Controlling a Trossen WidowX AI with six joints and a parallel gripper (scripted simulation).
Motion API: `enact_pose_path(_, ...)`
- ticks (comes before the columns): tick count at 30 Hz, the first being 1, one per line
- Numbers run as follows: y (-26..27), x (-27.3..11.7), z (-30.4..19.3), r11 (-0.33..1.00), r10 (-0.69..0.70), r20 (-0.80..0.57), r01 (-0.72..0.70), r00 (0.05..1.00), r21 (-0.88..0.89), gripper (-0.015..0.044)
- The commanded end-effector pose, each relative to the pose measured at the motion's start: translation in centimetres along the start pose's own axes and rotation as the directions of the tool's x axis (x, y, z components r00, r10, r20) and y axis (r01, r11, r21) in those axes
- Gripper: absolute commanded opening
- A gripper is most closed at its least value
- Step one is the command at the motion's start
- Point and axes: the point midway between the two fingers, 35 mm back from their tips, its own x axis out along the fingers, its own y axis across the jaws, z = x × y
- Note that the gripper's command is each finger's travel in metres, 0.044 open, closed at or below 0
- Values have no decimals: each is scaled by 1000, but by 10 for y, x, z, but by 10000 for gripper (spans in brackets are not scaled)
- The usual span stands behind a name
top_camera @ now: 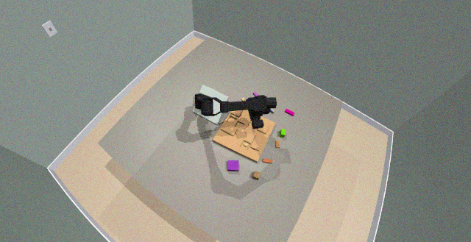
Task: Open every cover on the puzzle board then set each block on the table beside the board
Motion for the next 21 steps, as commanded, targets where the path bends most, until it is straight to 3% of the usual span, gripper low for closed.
enact_pose_path(1, -24, 0, -9, 994, -9, -7, 8, 1000, -113, 0)
enact_pose_path(21, -115, 4, -60, 827, -44, -57, 5, 997, -562, 0)
